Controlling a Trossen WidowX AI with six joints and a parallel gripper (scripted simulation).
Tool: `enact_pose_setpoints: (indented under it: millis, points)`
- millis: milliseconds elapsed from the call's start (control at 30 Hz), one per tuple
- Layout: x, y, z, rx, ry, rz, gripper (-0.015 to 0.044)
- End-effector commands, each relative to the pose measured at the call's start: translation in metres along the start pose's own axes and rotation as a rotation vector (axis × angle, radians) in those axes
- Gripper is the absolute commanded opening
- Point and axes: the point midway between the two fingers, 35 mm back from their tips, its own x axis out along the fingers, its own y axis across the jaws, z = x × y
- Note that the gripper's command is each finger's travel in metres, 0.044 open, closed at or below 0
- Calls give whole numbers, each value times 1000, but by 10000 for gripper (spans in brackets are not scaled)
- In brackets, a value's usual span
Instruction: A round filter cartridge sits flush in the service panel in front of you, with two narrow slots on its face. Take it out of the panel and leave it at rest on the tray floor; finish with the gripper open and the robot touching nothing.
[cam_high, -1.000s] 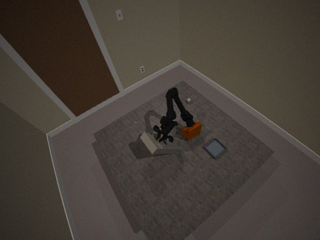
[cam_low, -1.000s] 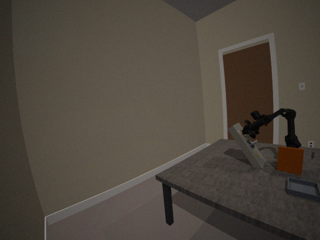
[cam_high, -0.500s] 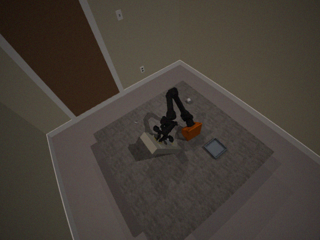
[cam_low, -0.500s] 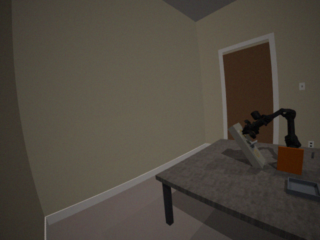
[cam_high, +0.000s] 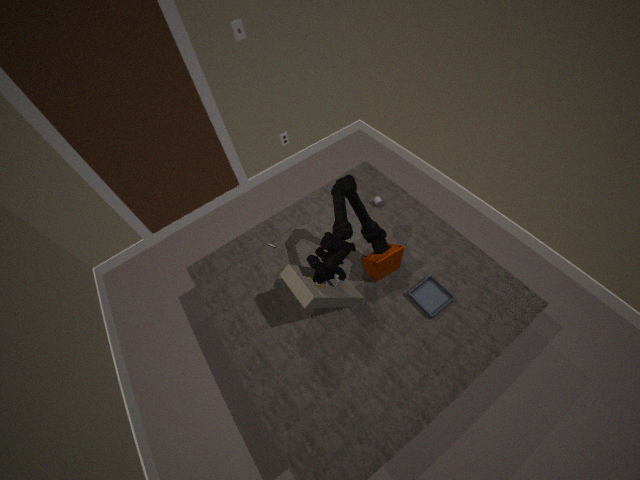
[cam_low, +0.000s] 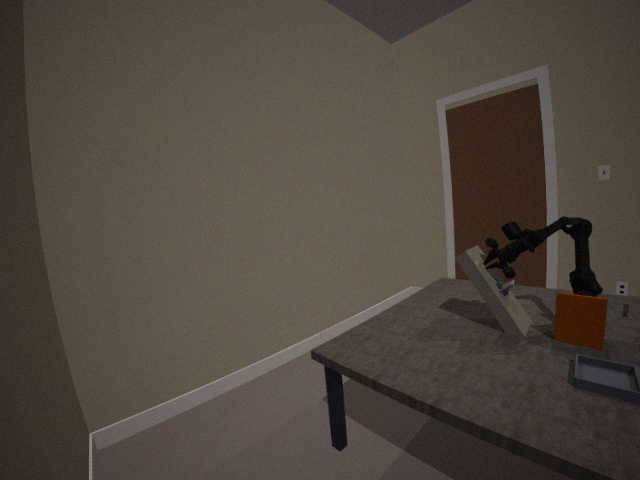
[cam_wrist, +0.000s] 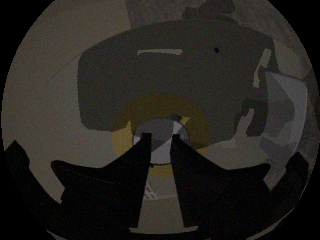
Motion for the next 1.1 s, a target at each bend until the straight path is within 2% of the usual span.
enact_pose_setpoints:
  millis: [0,1067]
  points:
    - [5,0,2,-151,3,-7,0]
    - [6,0,2,-1267,7,-4,0]
